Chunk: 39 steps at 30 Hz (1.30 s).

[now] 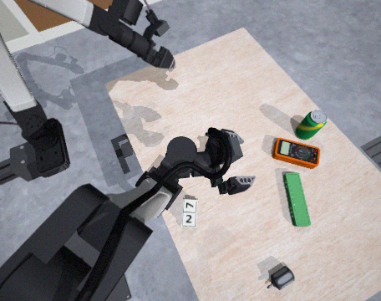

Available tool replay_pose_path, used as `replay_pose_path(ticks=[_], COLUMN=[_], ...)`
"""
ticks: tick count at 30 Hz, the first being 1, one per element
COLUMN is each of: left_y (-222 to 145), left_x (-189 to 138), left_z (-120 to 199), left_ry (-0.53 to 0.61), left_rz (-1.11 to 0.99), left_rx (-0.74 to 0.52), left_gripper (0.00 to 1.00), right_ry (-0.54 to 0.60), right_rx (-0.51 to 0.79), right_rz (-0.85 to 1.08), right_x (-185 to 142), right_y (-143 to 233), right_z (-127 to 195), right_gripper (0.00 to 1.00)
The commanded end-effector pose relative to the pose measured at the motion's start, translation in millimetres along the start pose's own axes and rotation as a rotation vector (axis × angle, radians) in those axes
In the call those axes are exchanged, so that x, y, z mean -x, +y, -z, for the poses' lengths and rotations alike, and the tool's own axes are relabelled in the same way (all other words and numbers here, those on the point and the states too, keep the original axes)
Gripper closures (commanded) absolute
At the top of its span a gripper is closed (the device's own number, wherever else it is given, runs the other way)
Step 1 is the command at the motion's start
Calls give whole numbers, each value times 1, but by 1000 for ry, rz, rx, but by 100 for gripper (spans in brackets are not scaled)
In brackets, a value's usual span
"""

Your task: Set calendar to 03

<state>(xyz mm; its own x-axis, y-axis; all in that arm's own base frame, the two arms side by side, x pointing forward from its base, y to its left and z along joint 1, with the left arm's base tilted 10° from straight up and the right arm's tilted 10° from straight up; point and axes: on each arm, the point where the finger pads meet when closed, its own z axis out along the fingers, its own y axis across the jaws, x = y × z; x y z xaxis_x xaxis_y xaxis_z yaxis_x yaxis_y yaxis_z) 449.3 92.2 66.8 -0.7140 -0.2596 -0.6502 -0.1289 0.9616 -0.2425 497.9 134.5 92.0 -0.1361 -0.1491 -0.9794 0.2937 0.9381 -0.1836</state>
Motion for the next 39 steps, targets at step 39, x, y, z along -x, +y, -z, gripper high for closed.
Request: replay_pose_path(ticks=[39], left_y=[-62], left_x=[-64], left_z=[72], left_ry=[13], left_rz=[-275], left_rx=[-155], left_gripper=[0], right_ry=[63], right_rx=[453], right_rz=[775], right_x=[-42], right_y=[-4], right_z=[61], right_gripper=[0])
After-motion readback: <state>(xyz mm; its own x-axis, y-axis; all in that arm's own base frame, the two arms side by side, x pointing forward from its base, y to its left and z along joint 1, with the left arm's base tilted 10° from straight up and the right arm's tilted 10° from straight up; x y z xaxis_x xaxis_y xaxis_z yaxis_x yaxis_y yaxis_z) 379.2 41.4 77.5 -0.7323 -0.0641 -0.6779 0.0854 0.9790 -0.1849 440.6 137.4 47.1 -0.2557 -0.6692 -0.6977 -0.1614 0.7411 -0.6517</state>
